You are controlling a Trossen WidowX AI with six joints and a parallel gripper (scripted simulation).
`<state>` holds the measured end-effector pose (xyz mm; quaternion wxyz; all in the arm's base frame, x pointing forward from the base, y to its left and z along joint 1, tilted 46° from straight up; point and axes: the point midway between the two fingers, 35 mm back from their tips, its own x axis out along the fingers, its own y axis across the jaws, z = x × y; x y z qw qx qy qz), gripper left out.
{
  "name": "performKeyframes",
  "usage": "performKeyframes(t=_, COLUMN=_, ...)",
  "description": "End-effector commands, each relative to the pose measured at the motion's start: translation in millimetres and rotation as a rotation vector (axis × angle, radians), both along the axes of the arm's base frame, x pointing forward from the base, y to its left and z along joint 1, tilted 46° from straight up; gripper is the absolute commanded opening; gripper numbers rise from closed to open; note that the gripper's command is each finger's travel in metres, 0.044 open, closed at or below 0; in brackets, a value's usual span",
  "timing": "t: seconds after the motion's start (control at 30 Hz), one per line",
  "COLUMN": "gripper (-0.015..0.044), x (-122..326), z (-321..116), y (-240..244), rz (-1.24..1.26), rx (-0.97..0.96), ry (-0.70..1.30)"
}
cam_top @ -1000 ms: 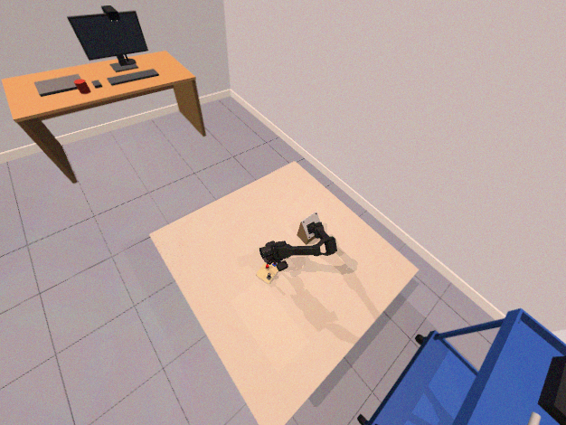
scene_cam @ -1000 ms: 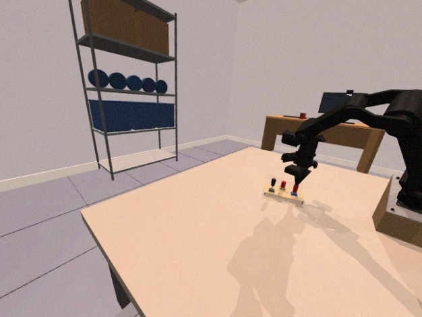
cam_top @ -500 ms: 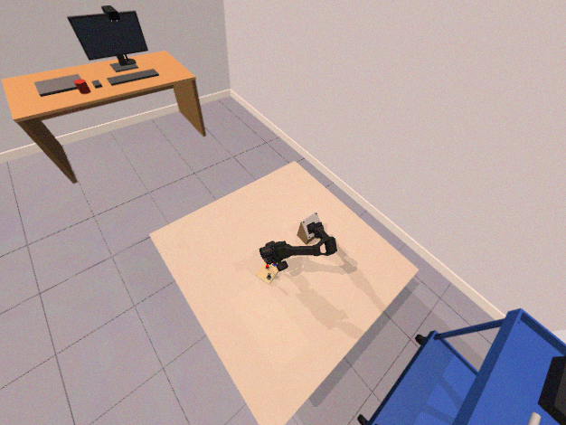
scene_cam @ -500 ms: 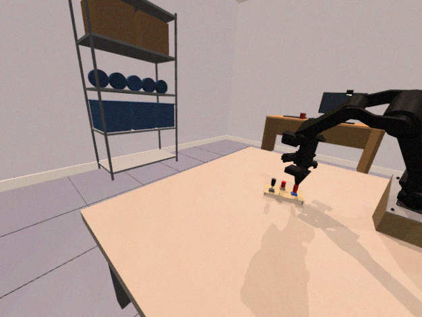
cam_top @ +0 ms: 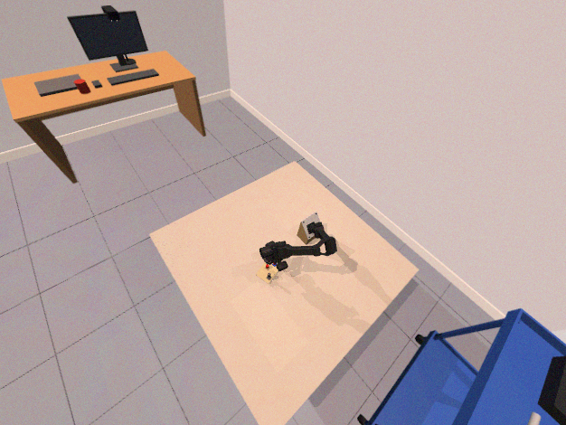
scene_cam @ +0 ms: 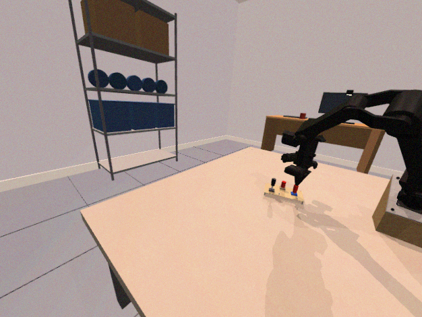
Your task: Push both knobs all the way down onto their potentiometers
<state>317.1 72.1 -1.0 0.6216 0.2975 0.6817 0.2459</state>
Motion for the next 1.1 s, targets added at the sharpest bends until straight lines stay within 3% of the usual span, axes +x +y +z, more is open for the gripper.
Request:
performKeyframes(t=0.0, gripper=0.0000, x=0.5, z=-7.4, y=10.8, rz=0.026, rx=0.008, ry=-0.002)
performKeyframes(t=1.07, gripper=0.0000, x=2.9, z=14.9, y=-12.5, rz=0.026, rx=0.006, ry=-0.002)
